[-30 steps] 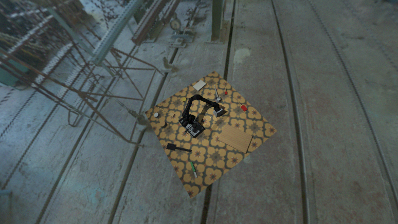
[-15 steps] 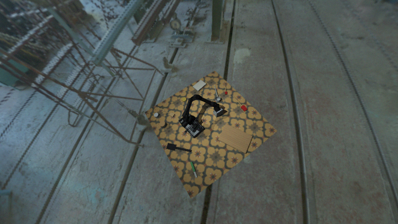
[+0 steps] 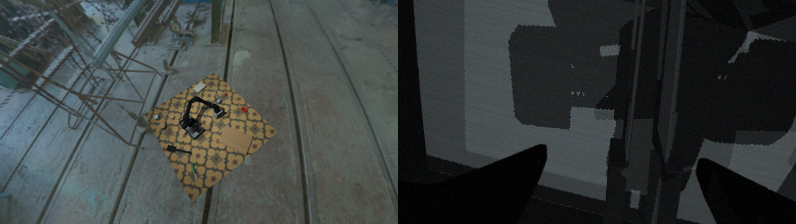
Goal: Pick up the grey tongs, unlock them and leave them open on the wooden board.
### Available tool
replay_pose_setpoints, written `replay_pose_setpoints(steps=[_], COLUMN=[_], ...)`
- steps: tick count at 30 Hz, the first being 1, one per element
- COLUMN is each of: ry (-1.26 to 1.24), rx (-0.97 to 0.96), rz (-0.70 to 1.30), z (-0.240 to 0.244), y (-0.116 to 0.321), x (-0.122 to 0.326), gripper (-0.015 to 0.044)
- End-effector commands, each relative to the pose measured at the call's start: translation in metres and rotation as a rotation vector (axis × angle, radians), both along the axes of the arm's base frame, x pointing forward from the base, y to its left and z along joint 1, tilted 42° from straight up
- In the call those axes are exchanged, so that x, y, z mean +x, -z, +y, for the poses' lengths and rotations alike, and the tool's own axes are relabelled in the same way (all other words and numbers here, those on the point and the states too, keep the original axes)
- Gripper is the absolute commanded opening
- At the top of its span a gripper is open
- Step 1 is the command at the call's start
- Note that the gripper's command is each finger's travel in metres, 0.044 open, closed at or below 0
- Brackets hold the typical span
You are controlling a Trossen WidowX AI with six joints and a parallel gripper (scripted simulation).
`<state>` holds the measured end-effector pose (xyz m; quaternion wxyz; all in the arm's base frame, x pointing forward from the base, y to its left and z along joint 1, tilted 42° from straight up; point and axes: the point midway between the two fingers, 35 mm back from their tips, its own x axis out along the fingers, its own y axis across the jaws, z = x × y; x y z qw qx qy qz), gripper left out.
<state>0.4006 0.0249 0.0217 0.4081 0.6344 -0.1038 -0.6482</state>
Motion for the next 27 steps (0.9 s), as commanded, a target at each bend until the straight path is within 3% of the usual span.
replay_pose_setpoints(steps=[1, 4, 15, 27], ry=[0.004, 0.005, 0.005, 0.005], rx=[0.005, 0.006, 0.003, 0.003], rz=[0.008, 0.008, 0.000, 0.000], z=[-0.0056, -0.0064, -0.0041, -0.0041], y=[0.0063, 0.0070, 0.0036, 0.0036], x=[-0.0007, -0.0006, 0.0002, 0.0002], gripper=[0.0440, 0.0440, 0.0151, 0.0071])
